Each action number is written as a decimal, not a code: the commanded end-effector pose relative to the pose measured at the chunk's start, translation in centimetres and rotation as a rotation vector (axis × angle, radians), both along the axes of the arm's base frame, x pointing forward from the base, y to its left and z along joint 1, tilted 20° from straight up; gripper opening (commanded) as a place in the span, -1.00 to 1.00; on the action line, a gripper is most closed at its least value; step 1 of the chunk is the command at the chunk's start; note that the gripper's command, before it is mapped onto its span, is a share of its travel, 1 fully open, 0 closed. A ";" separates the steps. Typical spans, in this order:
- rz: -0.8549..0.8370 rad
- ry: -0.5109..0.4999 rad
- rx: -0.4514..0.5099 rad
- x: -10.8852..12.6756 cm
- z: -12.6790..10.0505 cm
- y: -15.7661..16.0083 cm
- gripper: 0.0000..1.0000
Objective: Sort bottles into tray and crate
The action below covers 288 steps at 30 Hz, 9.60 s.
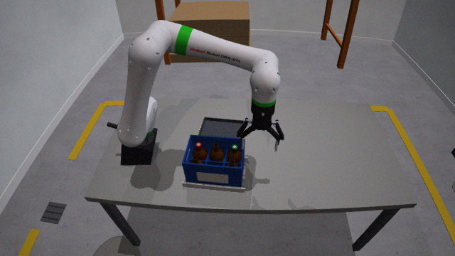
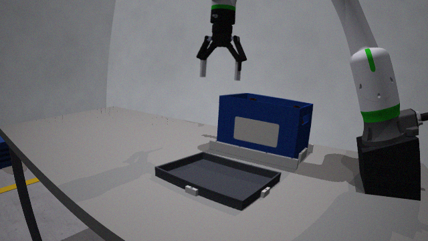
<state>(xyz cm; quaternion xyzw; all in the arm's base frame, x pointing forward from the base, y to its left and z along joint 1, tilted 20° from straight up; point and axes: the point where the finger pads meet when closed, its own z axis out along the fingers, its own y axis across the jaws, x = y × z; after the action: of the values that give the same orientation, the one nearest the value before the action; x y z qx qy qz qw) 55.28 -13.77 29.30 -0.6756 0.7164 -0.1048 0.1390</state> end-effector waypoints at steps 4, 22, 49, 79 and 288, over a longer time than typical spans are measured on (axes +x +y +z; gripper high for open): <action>-0.001 0.001 0.000 -1.7 -0.5 0.0 1.00; -0.001 0.002 0.000 -5.8 -2.0 0.0 1.00; -0.001 0.001 0.000 -13.2 -4.6 -0.1 1.00; -0.001 0.001 0.000 -18.8 -6.7 -0.1 1.00; 0.464 -0.016 -0.170 -27.2 -10.4 7.0 -0.24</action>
<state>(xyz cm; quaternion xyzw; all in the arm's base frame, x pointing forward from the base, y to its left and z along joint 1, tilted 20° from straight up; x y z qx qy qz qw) 28.26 -6.74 18.94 -0.8190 0.5473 -0.1332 0.1095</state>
